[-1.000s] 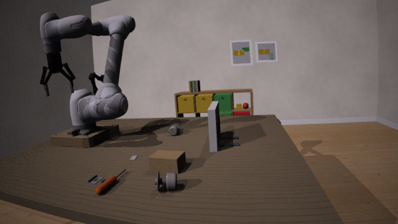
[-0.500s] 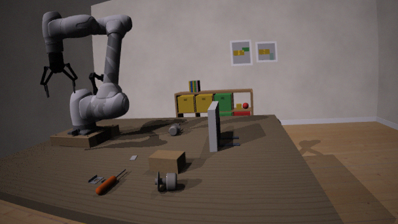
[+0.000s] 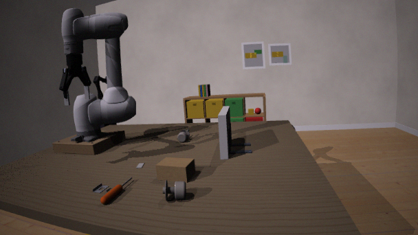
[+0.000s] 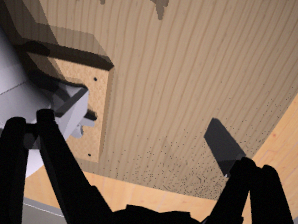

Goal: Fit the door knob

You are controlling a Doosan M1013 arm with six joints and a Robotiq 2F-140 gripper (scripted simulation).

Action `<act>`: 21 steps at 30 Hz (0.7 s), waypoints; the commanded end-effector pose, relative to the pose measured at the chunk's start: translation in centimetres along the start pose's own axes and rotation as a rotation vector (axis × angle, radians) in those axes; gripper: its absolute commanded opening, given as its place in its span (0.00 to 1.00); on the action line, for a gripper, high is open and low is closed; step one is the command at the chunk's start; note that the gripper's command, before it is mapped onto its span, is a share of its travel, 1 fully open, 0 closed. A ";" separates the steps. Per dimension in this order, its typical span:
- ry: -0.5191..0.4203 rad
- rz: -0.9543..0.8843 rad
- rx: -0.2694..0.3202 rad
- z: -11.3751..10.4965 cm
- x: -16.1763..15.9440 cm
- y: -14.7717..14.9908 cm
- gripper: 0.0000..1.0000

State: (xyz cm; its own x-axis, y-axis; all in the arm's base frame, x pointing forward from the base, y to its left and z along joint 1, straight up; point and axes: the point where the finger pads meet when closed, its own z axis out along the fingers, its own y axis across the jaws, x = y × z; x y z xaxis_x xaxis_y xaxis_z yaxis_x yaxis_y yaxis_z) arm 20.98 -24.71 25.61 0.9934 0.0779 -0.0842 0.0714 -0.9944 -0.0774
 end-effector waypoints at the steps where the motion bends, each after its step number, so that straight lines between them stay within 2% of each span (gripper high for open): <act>1: 0.003 -0.232 -0.010 0.3 3.4 0.1 1.00; 2: 0.002 -0.343 -0.017 0.5 5.6 -0.2 1.00; 3: 0.002 -0.368 -0.018 0.5 5.6 -0.2 1.00; 4: 0.000 -0.469 -0.024 0.7 7.8 -0.7 1.00; 6: 0.000 -0.469 -0.024 0.7 7.8 -0.7 1.00; 7: -0.002 -0.649 -0.033 1.0 10.1 -1.3 1.00; 8: -0.002 -0.649 -0.033 1.0 10.1 -1.3 1.00; 9: -0.005 -0.750 -0.039 1.3 12.4 -2.1 1.00; 10: -0.005 -0.792 -0.040 1.3 12.4 -2.1 1.00; 11: -0.008 -0.878 -0.045 1.7 14.8 -3.1 1.00; 12: -0.009 -0.937 -0.048 1.7 14.8 -3.1 1.00; 13: -0.012 -1.009 -0.052 2.1 17.1 -4.3 1.00; 15: -0.012 -1.082 -0.055 2.1 17.1 -4.3 1.00; 16: -0.016 -1.208 -0.061 2.5 19.4 -5.7 1.00; 17: -0.017 -1.226 -0.062 2.5 19.4 -5.7 1.00; 18: -0.021 -1.335 -0.067 3.0 21.6 -7.2 1.00; 19: -0.021 -1.370 -0.069 3.0 21.6 -7.2 1.00; 20: -0.026 -1.463 -0.073 3.5 23.7 -8.9 1.00; 21: -0.026 -1.511 -0.075 3.5 23.7 -8.9 1.00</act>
State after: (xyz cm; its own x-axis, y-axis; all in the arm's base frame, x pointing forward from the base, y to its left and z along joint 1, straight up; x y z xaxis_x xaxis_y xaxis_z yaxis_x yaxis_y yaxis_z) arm 40.89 -15.84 21.56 0.1792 0.9838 -0.0054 0.9817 -0.1792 -0.0651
